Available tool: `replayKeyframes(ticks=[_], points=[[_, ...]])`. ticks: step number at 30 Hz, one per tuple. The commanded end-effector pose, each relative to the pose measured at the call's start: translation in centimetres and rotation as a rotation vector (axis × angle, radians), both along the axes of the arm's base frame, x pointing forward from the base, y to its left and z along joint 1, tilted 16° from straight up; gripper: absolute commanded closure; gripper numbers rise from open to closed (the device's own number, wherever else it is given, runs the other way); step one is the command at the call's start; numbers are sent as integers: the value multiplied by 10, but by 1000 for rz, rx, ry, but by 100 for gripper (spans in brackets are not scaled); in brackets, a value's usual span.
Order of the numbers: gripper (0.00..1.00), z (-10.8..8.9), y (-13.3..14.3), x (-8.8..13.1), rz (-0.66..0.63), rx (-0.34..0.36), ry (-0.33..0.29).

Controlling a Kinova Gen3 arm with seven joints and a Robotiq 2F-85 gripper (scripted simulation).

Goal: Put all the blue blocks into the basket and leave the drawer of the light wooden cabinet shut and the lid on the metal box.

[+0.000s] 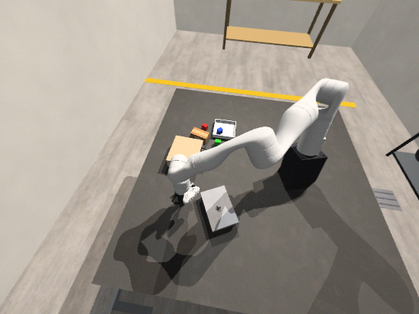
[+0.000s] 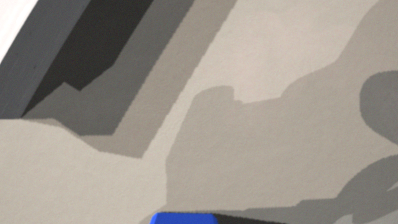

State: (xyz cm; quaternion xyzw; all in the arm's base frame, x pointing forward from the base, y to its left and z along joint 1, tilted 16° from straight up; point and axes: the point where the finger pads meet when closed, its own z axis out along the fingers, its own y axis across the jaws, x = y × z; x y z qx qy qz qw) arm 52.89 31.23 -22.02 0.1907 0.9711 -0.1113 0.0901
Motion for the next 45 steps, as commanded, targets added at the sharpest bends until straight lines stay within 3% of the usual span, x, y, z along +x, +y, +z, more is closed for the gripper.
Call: replayKeyframes(ticks=[1, 8, 15, 23, 25, 40, 45], points=[[90, 2, 1, 0, 1, 1, -1], [90, 7, 3, 0, 1, 1, -1], [90, 25, 7, -3, 1, 1, -1], [90, 57, 16, -7, 1, 1, -1], [90, 57, 16, -7, 1, 1, -1], [90, 131, 35, -18, 1, 1, -1], [90, 143, 38, -19, 1, 1, -1]])
